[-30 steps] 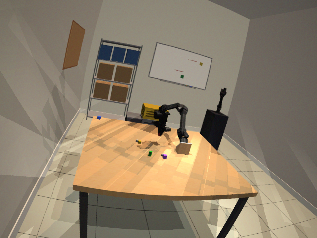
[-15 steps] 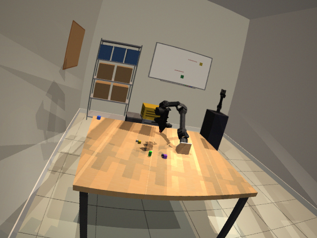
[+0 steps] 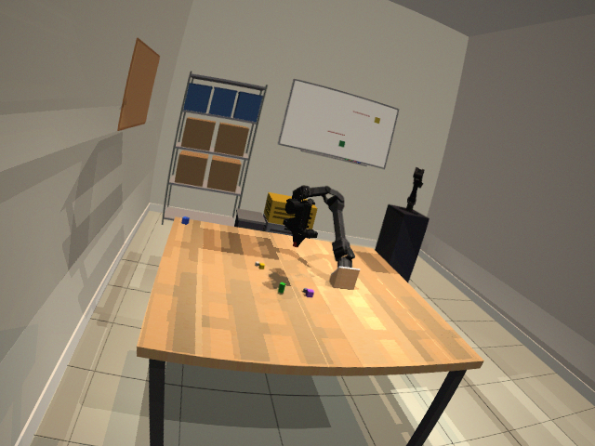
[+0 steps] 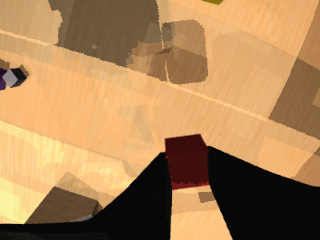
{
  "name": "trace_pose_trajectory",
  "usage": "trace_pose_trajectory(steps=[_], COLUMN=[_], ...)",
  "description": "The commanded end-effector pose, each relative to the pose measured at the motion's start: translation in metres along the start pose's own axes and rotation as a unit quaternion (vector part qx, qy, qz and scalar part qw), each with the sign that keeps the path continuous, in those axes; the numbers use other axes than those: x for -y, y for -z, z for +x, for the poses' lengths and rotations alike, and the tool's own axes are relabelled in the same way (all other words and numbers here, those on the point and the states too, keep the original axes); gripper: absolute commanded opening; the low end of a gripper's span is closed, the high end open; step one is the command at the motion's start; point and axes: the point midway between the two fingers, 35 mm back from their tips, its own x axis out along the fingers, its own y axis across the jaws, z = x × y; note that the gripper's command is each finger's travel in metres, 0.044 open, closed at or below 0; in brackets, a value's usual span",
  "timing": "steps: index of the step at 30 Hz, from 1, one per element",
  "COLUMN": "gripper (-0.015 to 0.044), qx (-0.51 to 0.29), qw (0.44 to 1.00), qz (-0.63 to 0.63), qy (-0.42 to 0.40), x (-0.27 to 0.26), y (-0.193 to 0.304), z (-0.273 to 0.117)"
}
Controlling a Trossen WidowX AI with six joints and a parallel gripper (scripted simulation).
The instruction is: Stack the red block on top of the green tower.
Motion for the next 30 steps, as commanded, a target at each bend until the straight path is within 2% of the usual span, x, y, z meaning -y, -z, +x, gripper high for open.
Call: trace_pose_trajectory(steps=[1, 30], gripper=[0.0, 0.0], qx=[0.002, 0.005], qw=[1.0, 1.0], qz=[0.003, 0.006], qy=[-0.004, -0.006], x=[-0.008, -0.092], y=[-0.019, -0.131], z=[-0.004, -0.008])
